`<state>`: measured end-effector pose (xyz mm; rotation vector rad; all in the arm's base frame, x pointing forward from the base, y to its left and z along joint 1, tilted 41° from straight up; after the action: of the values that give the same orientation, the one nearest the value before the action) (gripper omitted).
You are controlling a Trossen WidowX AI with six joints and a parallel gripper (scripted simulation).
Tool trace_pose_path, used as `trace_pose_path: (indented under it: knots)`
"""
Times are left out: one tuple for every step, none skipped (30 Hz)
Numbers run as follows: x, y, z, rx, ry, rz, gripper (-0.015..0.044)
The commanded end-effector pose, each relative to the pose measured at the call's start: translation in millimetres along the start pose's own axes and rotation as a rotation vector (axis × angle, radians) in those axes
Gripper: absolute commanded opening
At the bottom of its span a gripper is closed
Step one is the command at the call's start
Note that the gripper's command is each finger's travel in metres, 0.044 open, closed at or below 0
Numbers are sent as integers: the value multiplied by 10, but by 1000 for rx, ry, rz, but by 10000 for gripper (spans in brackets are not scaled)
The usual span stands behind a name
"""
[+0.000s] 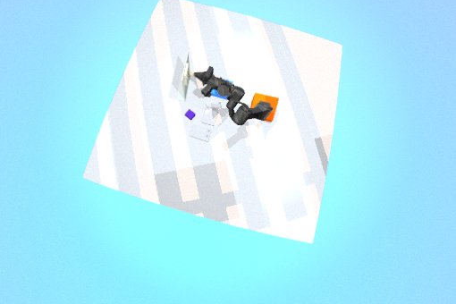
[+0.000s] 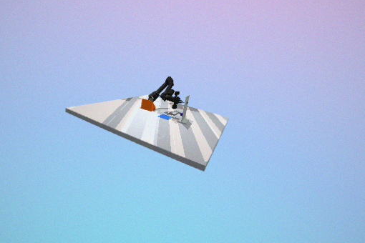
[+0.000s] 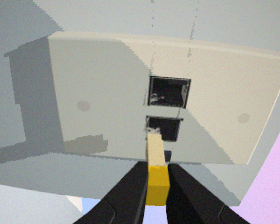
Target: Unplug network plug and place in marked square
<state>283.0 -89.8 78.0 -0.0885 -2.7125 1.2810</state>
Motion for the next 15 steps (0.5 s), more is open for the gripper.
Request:
trace_pose_path:
  knots:
    - [34,-5,7,4,-1,-3,0]
    - [40,-5,9,4,0,-4,0]
    - [47,-6,11,4,0,-4,0]
    - [54,-7,13,4,1,-5,0]
    - [60,-7,15,4,1,-6,0]
    - [67,-8,17,4,2,-6,0]
    - [74,-9,19,4,2,-7,0]
    - [80,-9,20,4,3,-8,0]
    - [87,-10,22,4,3,-8,0]
    - [93,-11,24,4,4,-9,0]
    - [100,-12,26,4,4,-10,0]
    - [106,-12,28,4,5,-11,0]
    - [113,-13,30,4,5,-11,0]
    - [120,-14,32,4,6,-12,0]
    - [126,-15,34,4,6,-13,0]
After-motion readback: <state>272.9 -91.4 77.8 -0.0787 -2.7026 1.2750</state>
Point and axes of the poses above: the point midway between the two fingers, 35 mm back from their tips, its own x axis back along the fingers, its own y axis across the jaws, z = x × y, the point moved 9 cm from there along x, back along the fingers, and after that the axes turned 1 degree about x, right-handed, at the moved point
